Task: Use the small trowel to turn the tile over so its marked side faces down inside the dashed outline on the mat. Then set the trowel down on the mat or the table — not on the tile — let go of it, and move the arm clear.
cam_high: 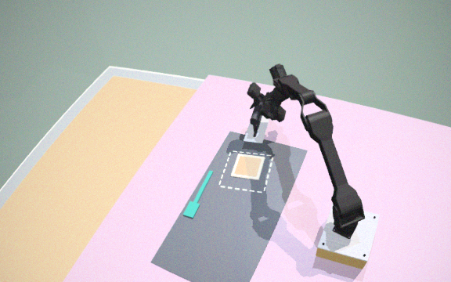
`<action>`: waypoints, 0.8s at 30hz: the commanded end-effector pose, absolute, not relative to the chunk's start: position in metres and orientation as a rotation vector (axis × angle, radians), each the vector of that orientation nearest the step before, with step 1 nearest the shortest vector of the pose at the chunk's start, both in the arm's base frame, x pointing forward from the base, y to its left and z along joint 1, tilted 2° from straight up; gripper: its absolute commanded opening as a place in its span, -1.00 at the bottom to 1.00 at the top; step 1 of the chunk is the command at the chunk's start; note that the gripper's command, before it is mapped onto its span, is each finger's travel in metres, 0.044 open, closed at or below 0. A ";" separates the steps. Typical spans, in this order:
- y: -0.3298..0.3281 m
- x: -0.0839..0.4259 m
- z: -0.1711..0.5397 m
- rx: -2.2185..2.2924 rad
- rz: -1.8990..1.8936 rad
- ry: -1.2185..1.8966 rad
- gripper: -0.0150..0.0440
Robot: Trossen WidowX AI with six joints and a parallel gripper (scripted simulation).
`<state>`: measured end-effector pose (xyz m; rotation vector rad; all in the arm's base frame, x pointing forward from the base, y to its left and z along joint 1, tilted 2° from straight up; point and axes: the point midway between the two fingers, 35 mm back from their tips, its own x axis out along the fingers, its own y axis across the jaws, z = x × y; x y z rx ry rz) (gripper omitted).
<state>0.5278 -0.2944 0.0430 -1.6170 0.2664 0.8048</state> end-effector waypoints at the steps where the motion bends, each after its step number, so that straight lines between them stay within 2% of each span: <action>1: -0.294 0.530 0.049 -1.619 0.804 0.251 -0.49; 13: -0.190 0.555 0.025 -1.291 0.927 0.492 -0.49; 24: -0.088 0.554 0.008 -1.046 0.979 0.770 -0.49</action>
